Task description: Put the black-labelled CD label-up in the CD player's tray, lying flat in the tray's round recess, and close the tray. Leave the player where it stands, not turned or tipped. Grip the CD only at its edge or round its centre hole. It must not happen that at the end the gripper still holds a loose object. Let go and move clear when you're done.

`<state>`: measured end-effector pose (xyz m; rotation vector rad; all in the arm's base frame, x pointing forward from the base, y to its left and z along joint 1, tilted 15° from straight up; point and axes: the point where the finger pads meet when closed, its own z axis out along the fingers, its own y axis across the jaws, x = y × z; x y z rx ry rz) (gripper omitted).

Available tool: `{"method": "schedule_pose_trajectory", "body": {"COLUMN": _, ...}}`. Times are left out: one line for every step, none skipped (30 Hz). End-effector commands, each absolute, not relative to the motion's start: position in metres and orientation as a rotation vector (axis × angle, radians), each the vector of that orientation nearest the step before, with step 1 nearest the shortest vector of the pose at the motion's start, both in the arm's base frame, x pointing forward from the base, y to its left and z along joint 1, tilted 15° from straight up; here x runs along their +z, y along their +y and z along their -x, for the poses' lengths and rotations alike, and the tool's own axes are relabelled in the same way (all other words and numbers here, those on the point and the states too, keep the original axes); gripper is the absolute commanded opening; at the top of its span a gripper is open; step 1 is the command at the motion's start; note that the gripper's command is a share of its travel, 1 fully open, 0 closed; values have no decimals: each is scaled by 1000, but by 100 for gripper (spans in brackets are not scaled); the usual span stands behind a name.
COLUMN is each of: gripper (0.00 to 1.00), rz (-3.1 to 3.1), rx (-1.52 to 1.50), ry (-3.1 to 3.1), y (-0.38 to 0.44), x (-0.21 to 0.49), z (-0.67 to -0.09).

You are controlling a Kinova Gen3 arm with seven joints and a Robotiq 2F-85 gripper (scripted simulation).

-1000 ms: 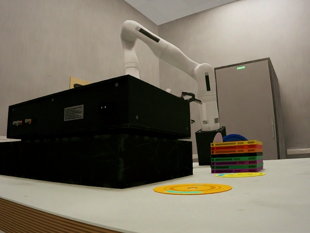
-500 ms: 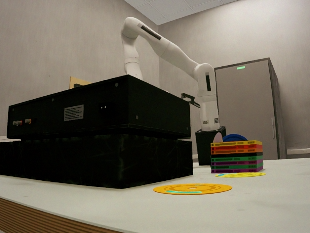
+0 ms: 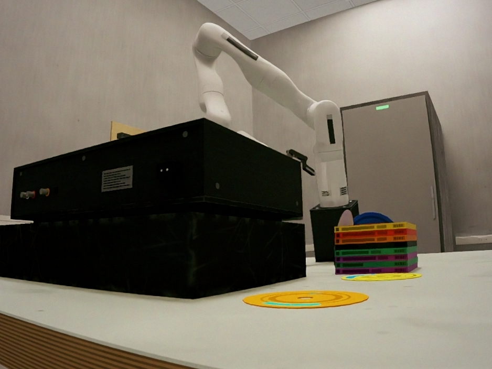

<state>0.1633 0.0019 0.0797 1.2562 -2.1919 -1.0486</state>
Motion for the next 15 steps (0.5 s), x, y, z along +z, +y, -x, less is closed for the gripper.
{"method": "schedule_pose_trajectory", "body": {"gripper": 100, "rz": -1443, "rx": -973, "ry": -2142, "y": 2, "x": 76, "z": -176}}
{"method": "schedule_pose_trajectory", "body": {"gripper": 100, "rz": -1443, "rx": -973, "ry": -2142, "y": 2, "x": 76, "z": -176}}
{"method": "schedule_pose_trajectory", "body": {"gripper": 100, "rz": -1443, "rx": -973, "ry": -2142, "y": 2, "x": 76, "z": -176}}
{"method": "schedule_pose_trajectory", "body": {"gripper": 100, "rz": -1443, "rx": -973, "ry": -2142, "y": 2, "x": 76, "z": -176}}
{"method": "schedule_pose_trajectory", "body": {"gripper": 100, "rz": -1443, "rx": -973, "ry": -2142, "y": 2, "x": 76, "z": -176}}
{"method": "schedule_pose_trajectory", "body": {"gripper": 100, "rz": -1443, "rx": -973, "ry": -2142, "y": 2, "x": 76, "z": -176}}
{"method": "schedule_pose_trajectory", "body": {"gripper": 100, "rz": -1443, "rx": -973, "ry": -2142, "y": 2, "x": 76, "z": -176}}
{"method": "schedule_pose_trajectory", "body": {"gripper": 100, "rz": -1443, "rx": -973, "ry": -2142, "y": 2, "x": 76, "z": -176}}
{"method": "schedule_pose_trajectory", "body": {"gripper": 100, "rz": -1575, "rx": -920, "ry": -2096, "y": 1, "x": 72, "z": -186}}
{"method": "schedule_pose_trajectory", "body": {"gripper": 100, "rz": -1704, "rx": -866, "ry": -2042, "y": 2, "x": 70, "z": -196}}
{"method": "schedule_pose_trajectory", "body": {"gripper": 100, "rz": -1704, "rx": -866, "ry": -2042, "y": 2, "x": 70, "z": -196}}
{"method": "schedule_pose_trajectory", "body": {"gripper": 100, "rz": -1704, "rx": -866, "ry": -2042, "y": 2, "x": 70, "z": -196}}
{"method": "schedule_pose_trajectory", "body": {"gripper": 100, "rz": -1704, "rx": -866, "ry": -2042, "y": 2, "x": 70, "z": -196}}
{"method": "schedule_pose_trajectory", "body": {"gripper": 100, "rz": -1704, "rx": -866, "ry": -2042, "y": 2, "x": 70, "z": -196}}
{"method": "schedule_pose_trajectory", "body": {"gripper": 100, "rz": -1704, "rx": -866, "ry": -2042, "y": 2, "x": 70, "z": -196}}
